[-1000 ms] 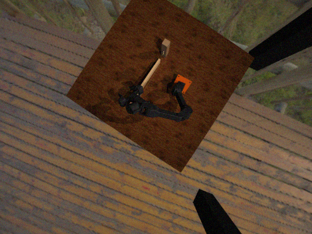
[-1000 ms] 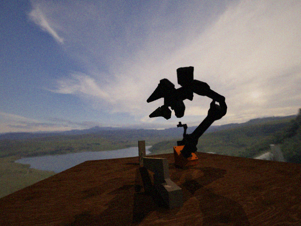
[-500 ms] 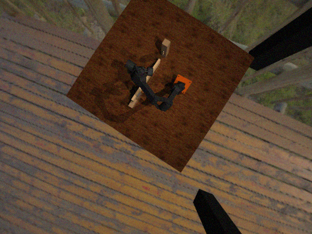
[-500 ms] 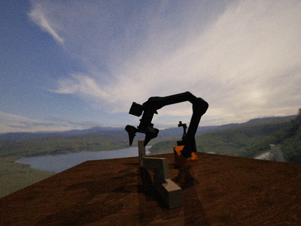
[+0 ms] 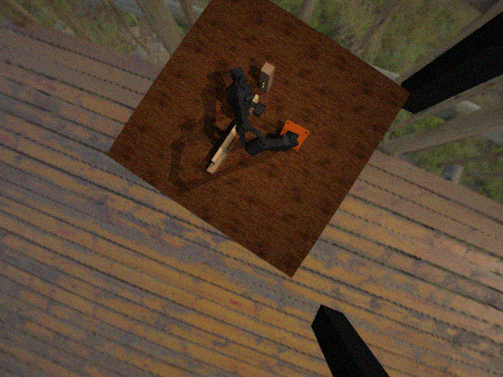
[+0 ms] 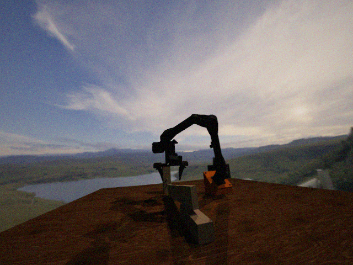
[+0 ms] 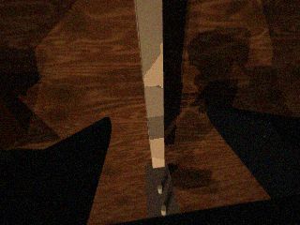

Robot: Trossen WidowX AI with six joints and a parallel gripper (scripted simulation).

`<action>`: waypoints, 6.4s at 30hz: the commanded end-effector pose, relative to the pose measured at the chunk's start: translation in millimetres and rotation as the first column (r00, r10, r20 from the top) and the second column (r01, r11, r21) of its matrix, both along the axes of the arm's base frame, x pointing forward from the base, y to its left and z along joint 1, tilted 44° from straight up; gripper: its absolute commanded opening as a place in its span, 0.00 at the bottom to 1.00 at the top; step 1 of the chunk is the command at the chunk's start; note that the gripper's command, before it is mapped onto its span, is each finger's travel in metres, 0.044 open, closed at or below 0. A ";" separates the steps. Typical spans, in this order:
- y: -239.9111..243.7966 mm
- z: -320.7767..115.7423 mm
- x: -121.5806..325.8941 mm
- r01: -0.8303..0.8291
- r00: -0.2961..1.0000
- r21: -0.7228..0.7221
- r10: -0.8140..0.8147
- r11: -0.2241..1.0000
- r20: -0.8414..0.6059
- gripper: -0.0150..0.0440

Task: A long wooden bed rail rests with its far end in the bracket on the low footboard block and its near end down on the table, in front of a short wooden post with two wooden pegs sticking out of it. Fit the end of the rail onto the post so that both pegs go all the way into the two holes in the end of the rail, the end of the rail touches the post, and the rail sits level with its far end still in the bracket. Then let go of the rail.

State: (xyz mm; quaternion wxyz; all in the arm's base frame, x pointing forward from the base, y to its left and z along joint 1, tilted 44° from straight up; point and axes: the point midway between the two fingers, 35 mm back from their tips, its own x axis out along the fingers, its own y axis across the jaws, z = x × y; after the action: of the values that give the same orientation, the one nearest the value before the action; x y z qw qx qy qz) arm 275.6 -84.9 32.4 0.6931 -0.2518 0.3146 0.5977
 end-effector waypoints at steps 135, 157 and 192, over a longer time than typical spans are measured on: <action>26.5 -30.7 6.1 0.005 1.000 0.015 -0.005 1.000 0.001 0.25; 21.1 -24.9 5.0 0.005 1.000 0.014 -0.005 1.000 0.001 0.25; 23.7 -27.2 2.9 0.005 1.000 0.014 -0.005 1.000 0.001 0.25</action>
State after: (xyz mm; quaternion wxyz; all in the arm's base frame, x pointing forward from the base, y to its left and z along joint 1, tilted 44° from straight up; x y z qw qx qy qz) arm 278.6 -59.7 4.4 0.6946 -0.2454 0.3106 0.6007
